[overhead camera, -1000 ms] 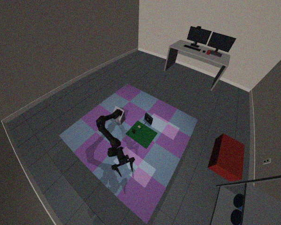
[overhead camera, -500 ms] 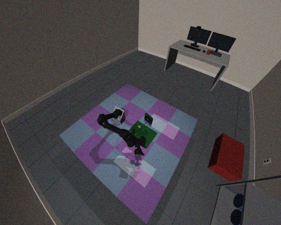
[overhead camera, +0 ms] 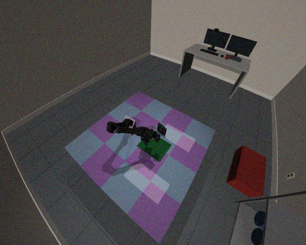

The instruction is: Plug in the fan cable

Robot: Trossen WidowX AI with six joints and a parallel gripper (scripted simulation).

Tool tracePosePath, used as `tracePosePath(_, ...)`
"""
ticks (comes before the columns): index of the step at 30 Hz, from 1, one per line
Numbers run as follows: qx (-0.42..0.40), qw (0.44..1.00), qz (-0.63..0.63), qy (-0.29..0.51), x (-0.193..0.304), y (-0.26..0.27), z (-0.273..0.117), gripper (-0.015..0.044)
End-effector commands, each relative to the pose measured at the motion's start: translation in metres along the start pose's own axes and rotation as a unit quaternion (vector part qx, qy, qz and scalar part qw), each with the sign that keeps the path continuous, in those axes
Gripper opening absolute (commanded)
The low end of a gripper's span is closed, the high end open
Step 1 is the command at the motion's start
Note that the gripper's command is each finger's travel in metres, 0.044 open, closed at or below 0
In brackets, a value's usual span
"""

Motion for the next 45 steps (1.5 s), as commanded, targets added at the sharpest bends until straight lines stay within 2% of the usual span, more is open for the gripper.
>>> tracePosePath(1, -0.08, 0.958, -0.272, 0.038, -0.029, 0.055, -0.014, 0.044)
tracePosePath(3, -0.108, 0.918, -0.377, 0.054, -0.035, 0.075, -0.02, 0.044)
tracePosePath(5, -0.117, 0.901, -0.413, 0.06, -0.036, 0.082, -0.022, 0.044)
tracePosePath(18, -0.117, 0.901, -0.413, 0.06, -0.036, 0.082, -0.02, 0.044)
tracePosePath(27, -0.118, 0.901, -0.413, 0.061, -0.03, 0.104, 0.034, 0.044)
tracePosePath(45, -0.118, 0.901, -0.413, 0.06, -0.029, 0.111, 0.053, 0.044)
Point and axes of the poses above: the point midway between the two fingers, 35 mm back from their tips, its own z axis out along the fingers, its own y axis across the jaws, x = y × z, the point moved 5 cm from there along -z, back along the fingers, and after that the axes turned 13 degrees about z, right-handed, at the moved point
